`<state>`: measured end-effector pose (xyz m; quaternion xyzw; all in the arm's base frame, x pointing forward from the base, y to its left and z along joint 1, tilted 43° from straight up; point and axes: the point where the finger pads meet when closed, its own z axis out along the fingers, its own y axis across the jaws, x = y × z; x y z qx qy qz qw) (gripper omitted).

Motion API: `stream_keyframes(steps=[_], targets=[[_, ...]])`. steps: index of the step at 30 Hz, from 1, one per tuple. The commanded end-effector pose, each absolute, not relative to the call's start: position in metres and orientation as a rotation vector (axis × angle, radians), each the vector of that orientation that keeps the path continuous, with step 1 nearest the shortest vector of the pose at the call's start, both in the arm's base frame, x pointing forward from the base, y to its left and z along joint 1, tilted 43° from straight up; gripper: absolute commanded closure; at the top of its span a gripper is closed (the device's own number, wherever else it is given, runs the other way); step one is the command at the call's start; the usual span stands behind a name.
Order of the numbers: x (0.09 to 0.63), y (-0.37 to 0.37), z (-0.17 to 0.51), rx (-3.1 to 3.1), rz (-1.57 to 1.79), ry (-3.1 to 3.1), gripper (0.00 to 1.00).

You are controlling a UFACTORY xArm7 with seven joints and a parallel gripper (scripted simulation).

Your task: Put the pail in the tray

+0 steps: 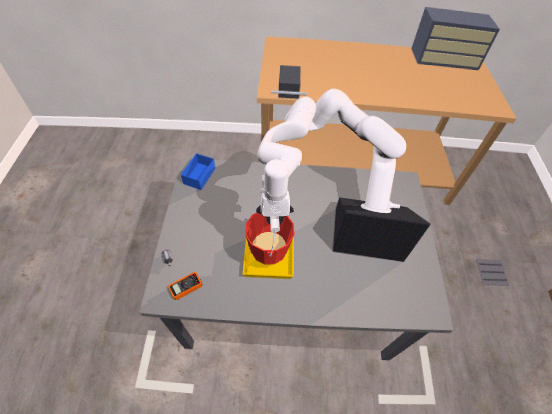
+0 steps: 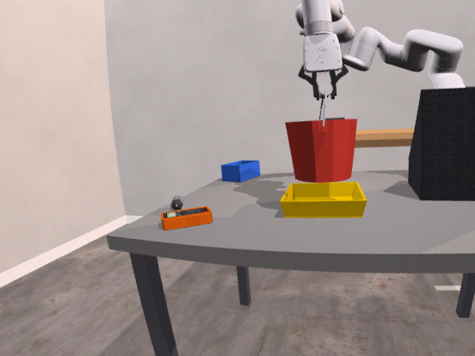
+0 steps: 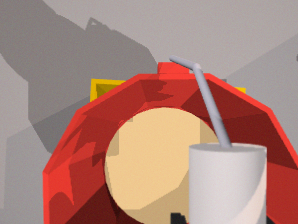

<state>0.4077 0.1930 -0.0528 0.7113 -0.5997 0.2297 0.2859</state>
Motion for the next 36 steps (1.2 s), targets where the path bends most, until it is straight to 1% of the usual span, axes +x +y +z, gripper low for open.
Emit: stream_keyframes(steps=[1, 36], targets=[[0.408, 0.194, -0.053, 1.907, 0.615, -1.605, 1.00], [0.407, 0.172, -0.078, 1.907, 0.615, -1.605, 1.00]])
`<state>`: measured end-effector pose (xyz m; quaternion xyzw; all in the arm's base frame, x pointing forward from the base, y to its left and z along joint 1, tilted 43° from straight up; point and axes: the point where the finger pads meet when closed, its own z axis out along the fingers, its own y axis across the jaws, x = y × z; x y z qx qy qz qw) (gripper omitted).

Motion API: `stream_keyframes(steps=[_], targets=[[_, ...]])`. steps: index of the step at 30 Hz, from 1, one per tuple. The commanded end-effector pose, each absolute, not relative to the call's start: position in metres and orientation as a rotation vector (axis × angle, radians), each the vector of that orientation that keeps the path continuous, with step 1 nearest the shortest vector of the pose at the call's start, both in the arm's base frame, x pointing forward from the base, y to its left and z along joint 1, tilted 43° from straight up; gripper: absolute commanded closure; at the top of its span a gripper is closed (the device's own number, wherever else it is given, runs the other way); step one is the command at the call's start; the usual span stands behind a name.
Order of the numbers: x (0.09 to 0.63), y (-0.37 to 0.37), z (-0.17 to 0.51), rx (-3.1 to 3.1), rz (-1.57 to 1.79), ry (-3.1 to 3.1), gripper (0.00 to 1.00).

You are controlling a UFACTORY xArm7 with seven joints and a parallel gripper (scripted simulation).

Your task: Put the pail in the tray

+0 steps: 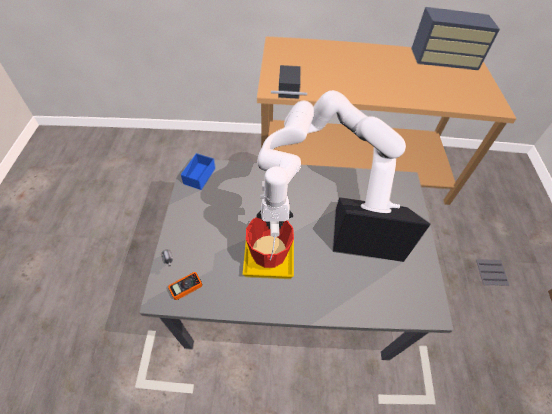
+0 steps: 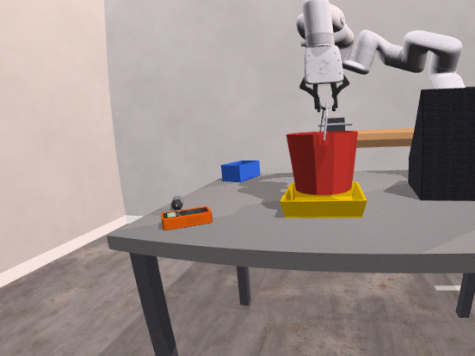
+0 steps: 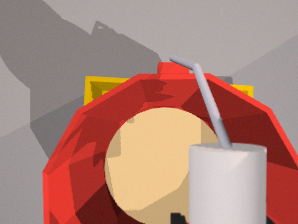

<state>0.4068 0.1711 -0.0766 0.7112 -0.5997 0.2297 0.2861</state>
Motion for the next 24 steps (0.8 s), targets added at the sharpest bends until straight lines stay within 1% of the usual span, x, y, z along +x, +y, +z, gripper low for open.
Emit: stream_keyframes(steps=[1, 24], targets=[[0.407, 0.171, -0.079, 1.907, 0.615, -1.605, 1.00], [0.407, 0.154, -0.097, 1.907, 0.615, -1.605, 1.00]])
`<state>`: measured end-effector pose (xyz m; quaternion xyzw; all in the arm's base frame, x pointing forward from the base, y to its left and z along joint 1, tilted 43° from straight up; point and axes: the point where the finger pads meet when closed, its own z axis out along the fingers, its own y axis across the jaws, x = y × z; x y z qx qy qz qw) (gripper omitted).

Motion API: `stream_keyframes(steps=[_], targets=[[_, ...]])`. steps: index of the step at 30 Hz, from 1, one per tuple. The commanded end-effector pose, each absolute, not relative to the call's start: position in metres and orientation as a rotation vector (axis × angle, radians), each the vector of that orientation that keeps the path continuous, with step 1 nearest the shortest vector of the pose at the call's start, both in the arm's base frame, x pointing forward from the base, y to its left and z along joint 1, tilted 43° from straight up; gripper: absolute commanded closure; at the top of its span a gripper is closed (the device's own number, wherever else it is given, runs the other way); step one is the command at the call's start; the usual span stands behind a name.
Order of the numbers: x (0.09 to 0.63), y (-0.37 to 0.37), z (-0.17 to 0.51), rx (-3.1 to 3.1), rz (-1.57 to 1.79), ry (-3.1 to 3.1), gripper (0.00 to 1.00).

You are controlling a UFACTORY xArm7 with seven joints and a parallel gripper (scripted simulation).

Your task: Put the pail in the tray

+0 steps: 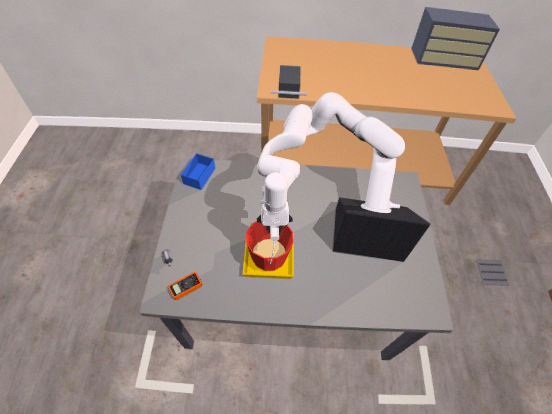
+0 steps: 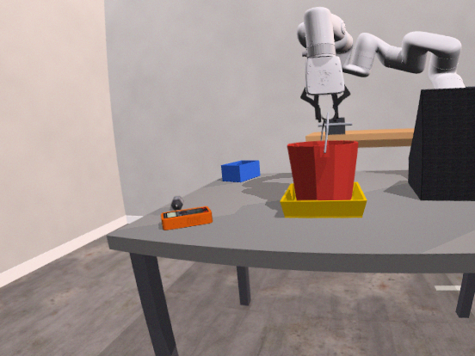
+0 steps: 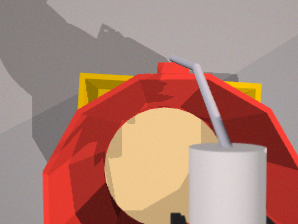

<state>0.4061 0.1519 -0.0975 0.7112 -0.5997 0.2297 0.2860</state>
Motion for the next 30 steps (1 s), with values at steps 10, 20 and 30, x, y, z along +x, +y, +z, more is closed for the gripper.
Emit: stream_keyframes(steps=[10, 20, 30], targets=[[0.407, 0.148, -0.104, 1.907, 0.615, -1.605, 1.00], [0.406, 0.144, -0.108, 1.907, 0.615, -1.605, 1.00], [0.406, 0.142, -0.110, 1.907, 0.615, -1.605, 1.00]])
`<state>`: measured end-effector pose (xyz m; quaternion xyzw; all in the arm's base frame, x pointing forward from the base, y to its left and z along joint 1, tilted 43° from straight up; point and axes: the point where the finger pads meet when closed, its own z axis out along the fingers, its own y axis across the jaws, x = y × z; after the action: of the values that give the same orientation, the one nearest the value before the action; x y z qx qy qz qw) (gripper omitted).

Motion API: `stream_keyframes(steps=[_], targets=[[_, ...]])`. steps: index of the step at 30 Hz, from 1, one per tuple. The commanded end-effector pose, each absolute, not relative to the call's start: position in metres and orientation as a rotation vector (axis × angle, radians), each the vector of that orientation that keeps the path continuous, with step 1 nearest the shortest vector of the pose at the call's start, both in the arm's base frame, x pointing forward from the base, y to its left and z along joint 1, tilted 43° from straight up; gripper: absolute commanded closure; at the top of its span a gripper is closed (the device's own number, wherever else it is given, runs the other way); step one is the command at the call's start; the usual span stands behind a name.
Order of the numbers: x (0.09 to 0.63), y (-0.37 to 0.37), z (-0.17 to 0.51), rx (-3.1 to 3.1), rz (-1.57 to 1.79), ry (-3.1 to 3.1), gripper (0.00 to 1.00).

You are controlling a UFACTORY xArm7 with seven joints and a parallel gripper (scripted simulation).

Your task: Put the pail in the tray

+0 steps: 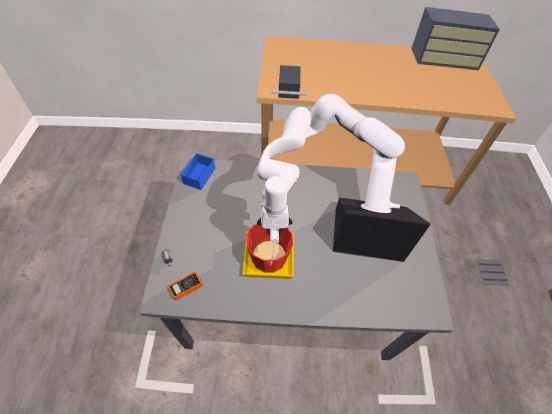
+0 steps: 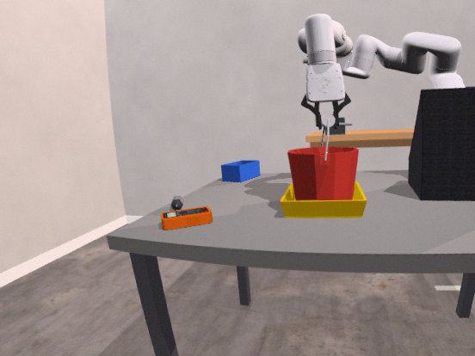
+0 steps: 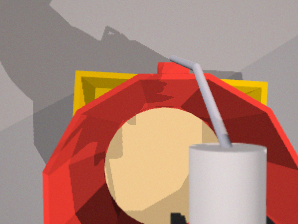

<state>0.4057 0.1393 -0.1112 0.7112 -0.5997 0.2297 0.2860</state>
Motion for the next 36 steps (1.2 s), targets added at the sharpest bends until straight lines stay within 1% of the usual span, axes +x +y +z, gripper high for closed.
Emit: stream_keyframes(steps=[1, 26, 27, 36], targets=[[0.4064, 0.1417, -0.1106, 1.907, 0.615, -1.605, 1.00], [0.4063, 0.1412, -0.1111, 1.907, 0.615, -1.605, 1.00], [0.4063, 0.1412, -0.1111, 1.907, 0.615, -1.605, 0.00], [0.4063, 0.1412, -0.1111, 1.907, 0.615, -1.605, 0.00]])
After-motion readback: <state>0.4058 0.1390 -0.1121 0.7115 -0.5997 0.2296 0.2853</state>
